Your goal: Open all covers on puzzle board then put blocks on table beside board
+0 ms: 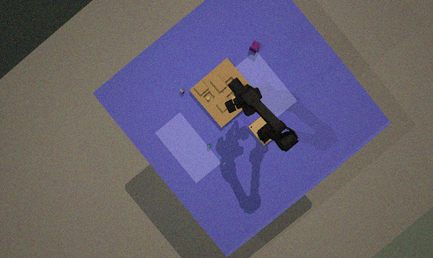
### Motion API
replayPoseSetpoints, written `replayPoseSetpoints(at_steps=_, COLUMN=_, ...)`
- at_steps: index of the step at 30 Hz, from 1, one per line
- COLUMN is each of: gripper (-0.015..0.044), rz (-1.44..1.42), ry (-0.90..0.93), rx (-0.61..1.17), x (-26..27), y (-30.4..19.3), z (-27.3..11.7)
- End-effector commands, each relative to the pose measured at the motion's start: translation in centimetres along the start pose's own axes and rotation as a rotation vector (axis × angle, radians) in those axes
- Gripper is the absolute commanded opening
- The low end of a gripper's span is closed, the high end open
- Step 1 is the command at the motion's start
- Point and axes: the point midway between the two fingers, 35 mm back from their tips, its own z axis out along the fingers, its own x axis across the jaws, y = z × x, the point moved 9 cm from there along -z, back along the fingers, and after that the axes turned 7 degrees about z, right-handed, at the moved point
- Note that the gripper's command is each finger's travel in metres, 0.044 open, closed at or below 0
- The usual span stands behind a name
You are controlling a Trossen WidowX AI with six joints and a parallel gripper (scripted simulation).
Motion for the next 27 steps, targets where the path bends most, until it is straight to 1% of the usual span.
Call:
replayPoseSetpoints(at_steps=1, gripper=0.008, rz=0.004, ry=-0.001, rx=0.001, x=-0.4, y=-0.1, z=-0.5)
replayPoseSetpoints(at_steps=27, gripper=0.008, rz=0.004, ry=-0.008, rx=0.0, x=-8.4, y=-1.2, z=-1.4)
